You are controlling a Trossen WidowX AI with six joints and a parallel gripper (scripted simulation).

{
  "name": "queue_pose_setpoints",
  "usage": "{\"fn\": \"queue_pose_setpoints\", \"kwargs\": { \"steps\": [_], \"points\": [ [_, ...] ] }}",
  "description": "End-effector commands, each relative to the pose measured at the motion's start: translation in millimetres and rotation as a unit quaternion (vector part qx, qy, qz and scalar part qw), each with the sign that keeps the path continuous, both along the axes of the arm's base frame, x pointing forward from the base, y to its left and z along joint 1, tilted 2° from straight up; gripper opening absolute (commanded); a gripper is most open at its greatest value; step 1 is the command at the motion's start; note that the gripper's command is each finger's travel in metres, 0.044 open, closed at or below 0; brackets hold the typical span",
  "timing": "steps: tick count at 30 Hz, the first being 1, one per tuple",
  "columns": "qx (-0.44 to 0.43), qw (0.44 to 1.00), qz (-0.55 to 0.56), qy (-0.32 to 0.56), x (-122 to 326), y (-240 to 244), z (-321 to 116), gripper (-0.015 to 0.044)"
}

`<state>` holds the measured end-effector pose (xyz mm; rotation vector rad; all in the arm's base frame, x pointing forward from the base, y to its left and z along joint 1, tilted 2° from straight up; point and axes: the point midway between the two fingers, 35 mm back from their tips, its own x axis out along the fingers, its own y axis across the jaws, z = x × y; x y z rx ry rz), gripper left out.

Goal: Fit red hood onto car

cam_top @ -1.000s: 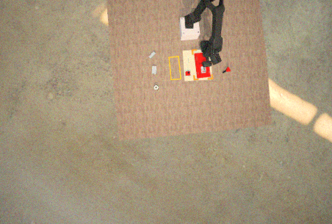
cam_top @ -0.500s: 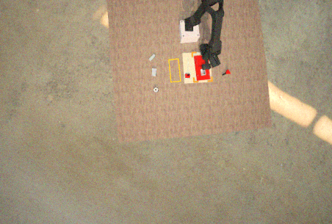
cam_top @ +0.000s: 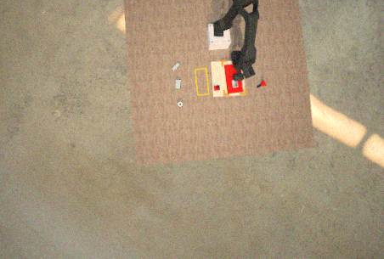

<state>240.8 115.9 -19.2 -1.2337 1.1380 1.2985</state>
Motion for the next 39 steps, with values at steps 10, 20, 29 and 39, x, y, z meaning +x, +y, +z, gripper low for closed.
{"fn": "queue_pose_setpoints", "kwargs": {
  "steps": [10,20,29,39],
  "points": [
    [0.000,1.000,0.000,0.000,0.1,-0.3,8.8,0.0000],
    [0.000,1.000,0.000,0.000,0.4,-1.0,26.2,0.0000],
    [0.000,1.000,0.000,0.000,0.6,-1.8,45.0,0.0000],
    [0.000,1.000,0.000,0.000,0.8,-2.5,63.3,0.0000]
  ]
}}
